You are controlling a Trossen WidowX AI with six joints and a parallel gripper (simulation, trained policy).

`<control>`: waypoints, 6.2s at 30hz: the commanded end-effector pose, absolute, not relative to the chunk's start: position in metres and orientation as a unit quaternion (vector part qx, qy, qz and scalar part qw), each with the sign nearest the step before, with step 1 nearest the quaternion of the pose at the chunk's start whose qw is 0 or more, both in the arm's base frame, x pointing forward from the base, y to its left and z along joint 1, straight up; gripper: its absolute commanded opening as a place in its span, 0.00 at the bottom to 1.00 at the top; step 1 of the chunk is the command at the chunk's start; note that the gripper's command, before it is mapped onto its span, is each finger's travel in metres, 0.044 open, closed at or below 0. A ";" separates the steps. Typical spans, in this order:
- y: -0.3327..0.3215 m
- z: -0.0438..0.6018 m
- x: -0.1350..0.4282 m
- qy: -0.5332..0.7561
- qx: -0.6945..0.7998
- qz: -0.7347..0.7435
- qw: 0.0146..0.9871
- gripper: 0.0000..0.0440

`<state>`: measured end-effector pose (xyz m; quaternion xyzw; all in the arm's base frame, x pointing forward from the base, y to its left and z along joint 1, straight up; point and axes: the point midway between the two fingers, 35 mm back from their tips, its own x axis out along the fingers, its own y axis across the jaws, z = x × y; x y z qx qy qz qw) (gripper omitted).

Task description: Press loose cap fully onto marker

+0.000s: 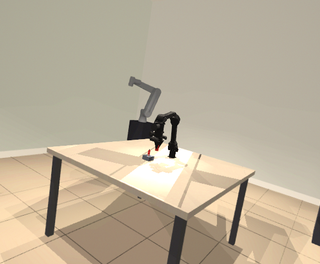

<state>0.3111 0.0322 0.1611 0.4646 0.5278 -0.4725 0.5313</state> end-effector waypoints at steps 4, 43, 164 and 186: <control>0.009 0.164 0.314 0.520 0.477 -0.486 0.516 0.08; -0.046 0.116 0.305 0.521 0.496 -0.534 0.444 0.00; -0.059 0.081 0.300 0.540 0.460 -0.524 0.472 0.31; -0.054 0.081 0.286 0.554 0.456 -0.516 0.467 0.79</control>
